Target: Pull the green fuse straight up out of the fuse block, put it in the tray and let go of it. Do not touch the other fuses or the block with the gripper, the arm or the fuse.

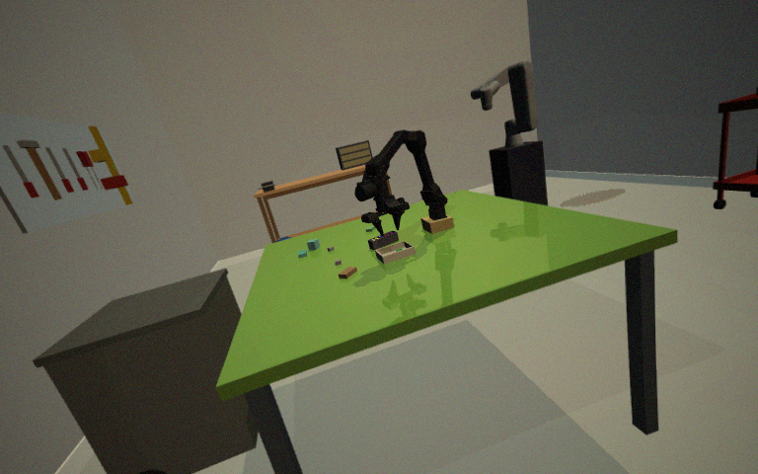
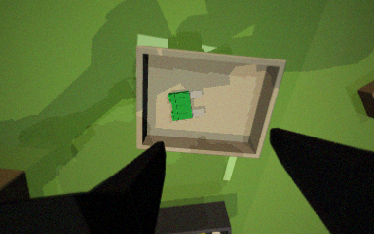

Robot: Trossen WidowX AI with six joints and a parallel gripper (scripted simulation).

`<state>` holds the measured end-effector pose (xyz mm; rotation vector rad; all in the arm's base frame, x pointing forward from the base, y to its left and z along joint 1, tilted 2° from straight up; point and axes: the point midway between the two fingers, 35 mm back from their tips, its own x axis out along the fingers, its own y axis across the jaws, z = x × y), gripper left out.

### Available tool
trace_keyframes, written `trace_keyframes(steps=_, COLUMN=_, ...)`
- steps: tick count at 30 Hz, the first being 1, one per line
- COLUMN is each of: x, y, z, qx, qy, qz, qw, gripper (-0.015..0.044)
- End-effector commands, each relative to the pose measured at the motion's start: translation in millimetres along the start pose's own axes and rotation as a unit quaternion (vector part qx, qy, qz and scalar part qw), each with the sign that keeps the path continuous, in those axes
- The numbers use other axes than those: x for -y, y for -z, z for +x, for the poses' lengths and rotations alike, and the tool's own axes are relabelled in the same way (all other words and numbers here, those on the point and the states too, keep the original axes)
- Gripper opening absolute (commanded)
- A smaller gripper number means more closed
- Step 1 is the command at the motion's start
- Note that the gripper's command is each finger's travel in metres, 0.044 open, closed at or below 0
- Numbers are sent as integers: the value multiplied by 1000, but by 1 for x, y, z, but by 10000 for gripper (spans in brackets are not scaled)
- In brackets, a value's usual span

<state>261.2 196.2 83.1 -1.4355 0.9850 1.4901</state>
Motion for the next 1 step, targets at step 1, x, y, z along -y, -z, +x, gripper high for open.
trace_keyframes(steps=1, x=0, y=0, z=0, qx=0, qy=0, qz=0, qw=1000, gripper=330)
